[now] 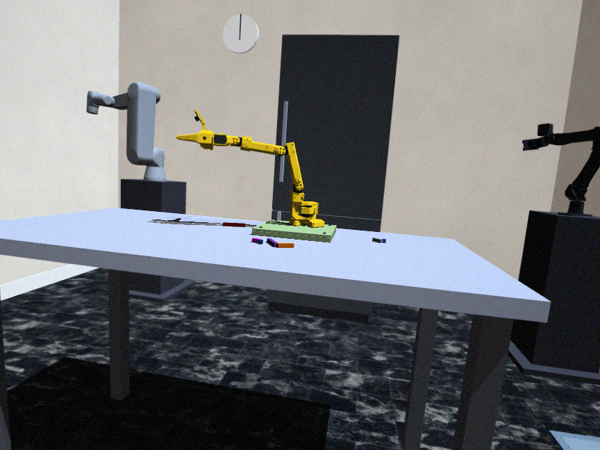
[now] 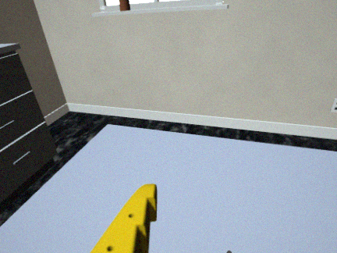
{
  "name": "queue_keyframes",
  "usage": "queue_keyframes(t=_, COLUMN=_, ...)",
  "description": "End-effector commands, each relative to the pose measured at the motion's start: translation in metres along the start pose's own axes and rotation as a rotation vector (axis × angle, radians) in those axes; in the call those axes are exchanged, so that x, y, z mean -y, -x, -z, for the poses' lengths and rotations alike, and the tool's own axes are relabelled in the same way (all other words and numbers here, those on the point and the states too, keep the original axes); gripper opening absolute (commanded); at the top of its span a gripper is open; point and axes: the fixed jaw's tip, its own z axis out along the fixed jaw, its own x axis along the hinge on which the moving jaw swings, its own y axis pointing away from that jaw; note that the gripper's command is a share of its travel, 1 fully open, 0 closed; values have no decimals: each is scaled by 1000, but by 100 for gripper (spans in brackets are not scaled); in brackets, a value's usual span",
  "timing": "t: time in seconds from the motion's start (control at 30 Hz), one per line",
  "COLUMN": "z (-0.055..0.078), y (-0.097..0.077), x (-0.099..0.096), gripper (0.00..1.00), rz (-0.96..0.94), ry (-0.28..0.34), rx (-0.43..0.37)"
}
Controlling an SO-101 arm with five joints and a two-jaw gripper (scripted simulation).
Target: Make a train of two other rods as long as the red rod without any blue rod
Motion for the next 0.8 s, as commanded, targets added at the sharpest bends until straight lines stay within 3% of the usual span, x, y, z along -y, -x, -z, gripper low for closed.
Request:
queue_keyframes(t=0.0, z=1, y=2, x=0, gripper=100, rz=-1, ry=0, rx=6)
queue_keyframes(t=0.53, z=1, y=2, x=0, gripper=100, rz=-1, ry=0, rx=6)
queue_keyframes(t=0.77, z=9, y=-6, x=-20, gripper=100, rz=67, ry=53, rx=-59)
